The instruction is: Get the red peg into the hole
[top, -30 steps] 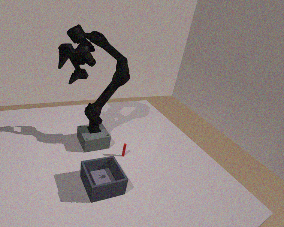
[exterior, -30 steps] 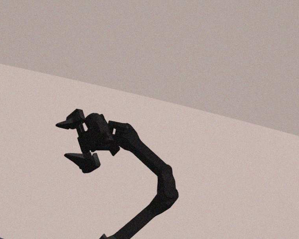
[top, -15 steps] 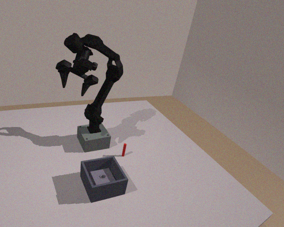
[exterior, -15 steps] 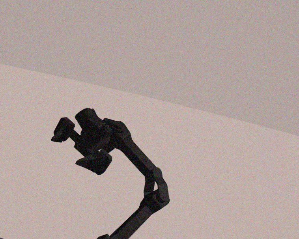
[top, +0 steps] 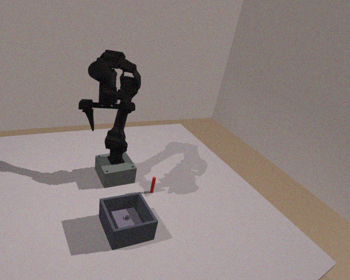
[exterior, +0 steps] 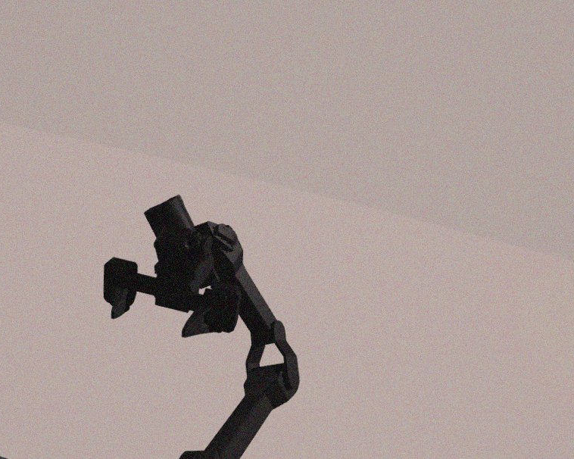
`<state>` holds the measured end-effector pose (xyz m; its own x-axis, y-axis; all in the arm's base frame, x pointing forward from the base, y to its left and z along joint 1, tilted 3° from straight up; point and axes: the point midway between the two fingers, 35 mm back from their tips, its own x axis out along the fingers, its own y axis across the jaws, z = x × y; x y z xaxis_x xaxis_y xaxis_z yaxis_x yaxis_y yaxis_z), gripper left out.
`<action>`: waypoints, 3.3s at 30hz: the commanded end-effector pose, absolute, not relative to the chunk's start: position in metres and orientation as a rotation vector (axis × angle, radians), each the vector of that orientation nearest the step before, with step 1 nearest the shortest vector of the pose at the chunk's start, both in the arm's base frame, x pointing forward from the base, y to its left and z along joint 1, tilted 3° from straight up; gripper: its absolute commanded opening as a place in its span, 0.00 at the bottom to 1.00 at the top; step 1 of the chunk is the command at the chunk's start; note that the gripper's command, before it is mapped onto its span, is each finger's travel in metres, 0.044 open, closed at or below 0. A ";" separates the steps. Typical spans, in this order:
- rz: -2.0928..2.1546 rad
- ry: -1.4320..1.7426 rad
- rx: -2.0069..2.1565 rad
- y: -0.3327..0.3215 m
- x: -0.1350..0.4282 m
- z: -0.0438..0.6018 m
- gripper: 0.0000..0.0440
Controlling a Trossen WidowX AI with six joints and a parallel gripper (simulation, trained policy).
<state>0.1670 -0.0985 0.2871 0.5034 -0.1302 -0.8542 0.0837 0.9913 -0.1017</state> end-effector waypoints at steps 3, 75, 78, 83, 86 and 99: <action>-0.157 1.128 0.106 -0.079 0.174 0.267 1.00; -0.875 1.378 0.675 0.113 0.174 -0.018 0.84; -0.887 1.388 0.687 0.113 0.171 -0.023 0.69; -0.889 1.420 0.702 0.115 0.168 -0.027 0.39; -0.881 1.444 0.710 0.117 0.168 -0.026 0.21; -0.805 1.401 0.655 0.108 0.181 -0.001 0.00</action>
<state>0.1766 0.1104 -0.0086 -0.0320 -0.0910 -0.9953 0.8187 0.5688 -0.0783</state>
